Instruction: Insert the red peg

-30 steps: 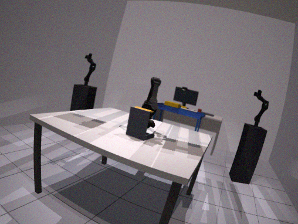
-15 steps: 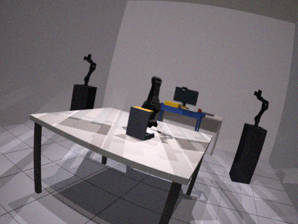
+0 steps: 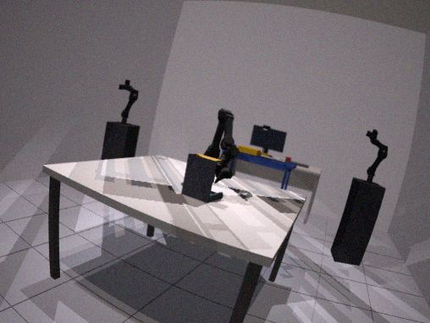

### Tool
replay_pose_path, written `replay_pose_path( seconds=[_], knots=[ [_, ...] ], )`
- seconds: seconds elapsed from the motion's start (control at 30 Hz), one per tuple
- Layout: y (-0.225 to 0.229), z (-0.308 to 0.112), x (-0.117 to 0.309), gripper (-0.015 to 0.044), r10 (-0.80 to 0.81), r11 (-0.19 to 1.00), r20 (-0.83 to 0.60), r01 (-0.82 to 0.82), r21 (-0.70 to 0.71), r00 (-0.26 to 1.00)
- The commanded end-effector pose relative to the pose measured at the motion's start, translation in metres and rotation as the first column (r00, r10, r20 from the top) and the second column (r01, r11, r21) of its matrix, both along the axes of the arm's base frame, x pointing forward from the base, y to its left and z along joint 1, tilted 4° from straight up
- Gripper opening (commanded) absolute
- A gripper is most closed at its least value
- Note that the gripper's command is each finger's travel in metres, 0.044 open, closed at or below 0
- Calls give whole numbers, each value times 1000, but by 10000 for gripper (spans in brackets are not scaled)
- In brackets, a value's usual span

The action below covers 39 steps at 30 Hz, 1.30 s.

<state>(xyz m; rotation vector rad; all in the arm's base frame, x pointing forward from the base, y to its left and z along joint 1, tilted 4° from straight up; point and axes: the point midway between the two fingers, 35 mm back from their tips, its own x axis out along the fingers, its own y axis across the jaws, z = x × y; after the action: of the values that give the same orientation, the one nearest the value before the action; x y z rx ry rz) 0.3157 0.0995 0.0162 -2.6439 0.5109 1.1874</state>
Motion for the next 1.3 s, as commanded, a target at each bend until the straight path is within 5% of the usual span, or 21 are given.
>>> replay_pose_path(
  seconds=[0.0, 0.6, 1.27],
  knots=[
    [2, 12, -8, 440, -6, 1000, 4, 6, 3, 1000],
    [6, 59, -56, 440, -5, 1000, 5, 5, 2, 1000],
    [6, 61, -57, 440, -4, 1000, 5, 4, 1, 1000]
  ],
)
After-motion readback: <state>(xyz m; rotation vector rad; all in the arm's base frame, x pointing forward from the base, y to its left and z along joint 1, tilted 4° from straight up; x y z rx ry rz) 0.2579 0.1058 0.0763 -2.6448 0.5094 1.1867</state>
